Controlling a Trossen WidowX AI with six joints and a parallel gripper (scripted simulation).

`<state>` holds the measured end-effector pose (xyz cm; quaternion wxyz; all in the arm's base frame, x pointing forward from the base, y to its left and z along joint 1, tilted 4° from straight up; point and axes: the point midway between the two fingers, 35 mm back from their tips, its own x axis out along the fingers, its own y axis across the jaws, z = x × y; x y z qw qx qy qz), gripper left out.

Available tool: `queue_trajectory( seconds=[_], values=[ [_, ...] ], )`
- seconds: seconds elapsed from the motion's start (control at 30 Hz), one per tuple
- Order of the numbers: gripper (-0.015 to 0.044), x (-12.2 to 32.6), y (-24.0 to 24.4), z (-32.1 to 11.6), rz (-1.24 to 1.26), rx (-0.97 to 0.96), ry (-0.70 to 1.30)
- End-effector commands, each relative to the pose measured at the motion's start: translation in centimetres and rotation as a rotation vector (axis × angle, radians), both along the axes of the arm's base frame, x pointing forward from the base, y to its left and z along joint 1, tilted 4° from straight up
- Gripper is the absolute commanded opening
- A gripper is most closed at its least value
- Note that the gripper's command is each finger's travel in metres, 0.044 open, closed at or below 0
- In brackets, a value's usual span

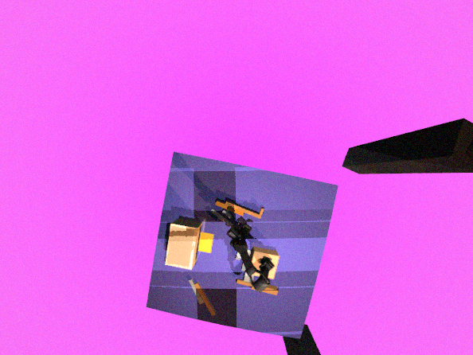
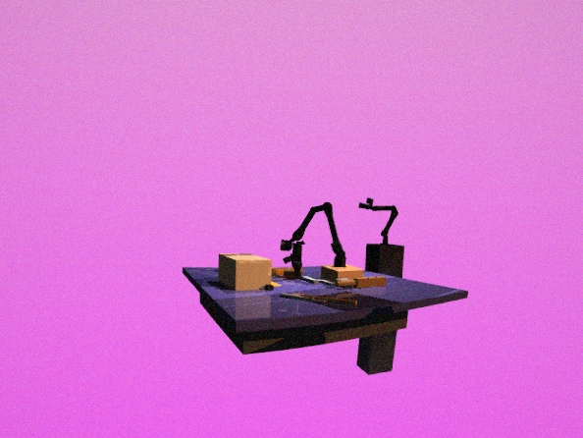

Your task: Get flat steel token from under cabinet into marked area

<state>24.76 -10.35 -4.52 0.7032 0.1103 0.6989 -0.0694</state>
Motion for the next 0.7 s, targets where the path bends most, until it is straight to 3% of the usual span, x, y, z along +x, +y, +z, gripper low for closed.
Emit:
queue_trajectory(
  seconds=[0.0, 0.67],
  values=[
    [0.0000, 0.01, -0.05, 0.11, -0.034, -0.003, 0.000],
    [0.0000, 0.14, 0.72, 0.16, -0.148, -0.001, 0.006]
  ],
)
